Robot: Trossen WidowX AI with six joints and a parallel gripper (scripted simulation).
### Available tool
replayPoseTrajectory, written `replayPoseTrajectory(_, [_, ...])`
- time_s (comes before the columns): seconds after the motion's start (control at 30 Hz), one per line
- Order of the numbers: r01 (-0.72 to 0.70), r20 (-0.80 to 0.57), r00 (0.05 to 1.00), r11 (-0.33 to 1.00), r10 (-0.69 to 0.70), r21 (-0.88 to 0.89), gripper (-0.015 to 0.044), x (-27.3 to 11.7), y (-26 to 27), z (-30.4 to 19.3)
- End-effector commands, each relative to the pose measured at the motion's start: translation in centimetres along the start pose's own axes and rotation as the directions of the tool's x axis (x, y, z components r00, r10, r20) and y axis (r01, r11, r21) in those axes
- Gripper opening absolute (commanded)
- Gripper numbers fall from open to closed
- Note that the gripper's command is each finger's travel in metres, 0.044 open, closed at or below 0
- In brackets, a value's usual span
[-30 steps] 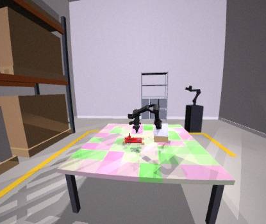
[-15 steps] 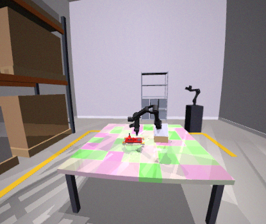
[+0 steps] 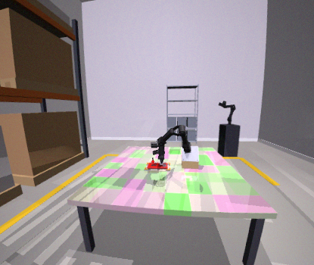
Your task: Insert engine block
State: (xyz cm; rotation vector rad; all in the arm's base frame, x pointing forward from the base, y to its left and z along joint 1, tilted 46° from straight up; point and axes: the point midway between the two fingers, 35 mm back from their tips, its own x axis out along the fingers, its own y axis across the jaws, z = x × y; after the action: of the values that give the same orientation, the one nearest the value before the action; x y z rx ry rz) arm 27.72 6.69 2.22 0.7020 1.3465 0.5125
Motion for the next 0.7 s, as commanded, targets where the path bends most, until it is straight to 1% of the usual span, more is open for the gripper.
replayPoseTrajectory(0.0, [-0.004, -0.004, 1.0, 1.0, 0.004, 0.004, 0.0, 0.8, 0.0, -0.1])
replayPoseTrajectory(0.2, [-0.004, -0.004, 1.0, 1.0, 0.005, 0.004, 0.0, 2.3, 0.1, -0.2])
replayPoseTrajectory(0.47, [-0.005, -0.004, 1.0, 1.0, 0.005, 0.004, 0.0, 2.7, 0.1, -0.2])
replayPoseTrajectory(0.5, [-0.005, 0.013, 1.0, 1.0, 0.005, 0.006, 0.0026, 2.2, 0.0, 0.2])
replayPoseTrajectory(0.67, [-0.005, 0.013, 1.0, 1.0, 0.005, 0.006, 0.0157, 2.2, 0.0, 0.2])
